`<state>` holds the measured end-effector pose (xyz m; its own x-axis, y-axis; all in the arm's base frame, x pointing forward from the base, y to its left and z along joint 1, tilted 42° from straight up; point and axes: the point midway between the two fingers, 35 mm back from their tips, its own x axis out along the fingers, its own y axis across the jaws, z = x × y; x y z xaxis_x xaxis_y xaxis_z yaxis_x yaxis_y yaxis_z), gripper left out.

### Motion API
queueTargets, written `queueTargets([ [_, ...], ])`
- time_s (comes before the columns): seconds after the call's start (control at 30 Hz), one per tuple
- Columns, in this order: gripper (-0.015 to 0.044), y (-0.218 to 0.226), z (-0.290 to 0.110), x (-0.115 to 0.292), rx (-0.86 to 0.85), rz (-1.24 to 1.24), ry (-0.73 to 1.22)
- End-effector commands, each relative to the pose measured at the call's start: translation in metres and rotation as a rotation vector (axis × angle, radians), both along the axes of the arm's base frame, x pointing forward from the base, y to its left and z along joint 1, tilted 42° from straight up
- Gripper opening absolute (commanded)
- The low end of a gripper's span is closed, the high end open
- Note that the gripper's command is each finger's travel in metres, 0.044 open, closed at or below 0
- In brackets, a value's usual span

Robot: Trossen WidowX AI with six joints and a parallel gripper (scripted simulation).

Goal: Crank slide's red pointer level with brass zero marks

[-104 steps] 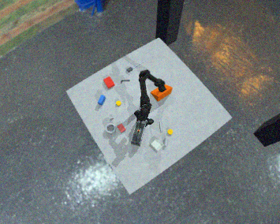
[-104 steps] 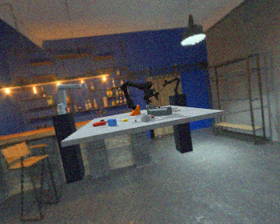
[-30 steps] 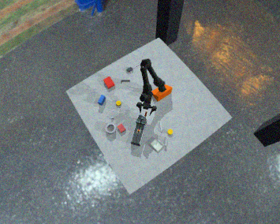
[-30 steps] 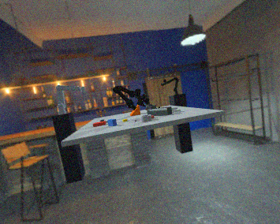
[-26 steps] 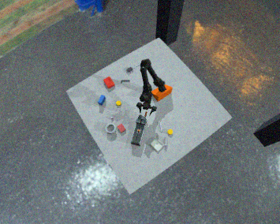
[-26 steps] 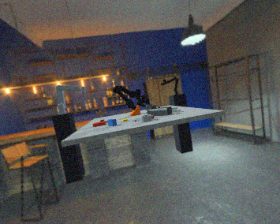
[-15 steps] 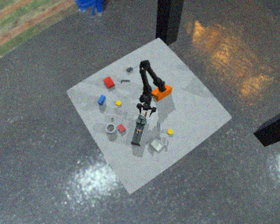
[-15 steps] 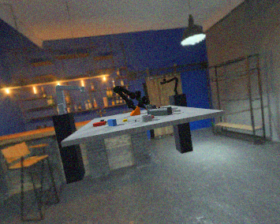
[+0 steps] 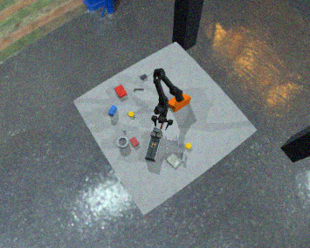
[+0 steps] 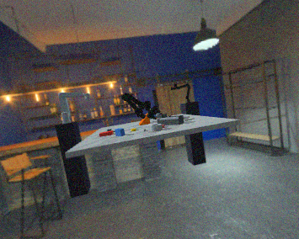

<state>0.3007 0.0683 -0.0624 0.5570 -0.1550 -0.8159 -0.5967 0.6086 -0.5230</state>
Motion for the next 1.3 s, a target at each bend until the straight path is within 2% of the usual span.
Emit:
queueTargets([
  [0.0,0.0440,-0.0068,-0.0084,-0.0051,-0.008,0.004,0.017],
  [0.2,0.0440,-0.0106,-0.0120,-0.0060,-0.009,0.004,0.017],
  [0.77,0.0000,-0.0106,-0.0120,-0.0060,-0.009,0.004,0.017],
  [1.27,0.0000,-0.0113,-0.0118,-0.0046,-0.009,0.004,0.017],
])
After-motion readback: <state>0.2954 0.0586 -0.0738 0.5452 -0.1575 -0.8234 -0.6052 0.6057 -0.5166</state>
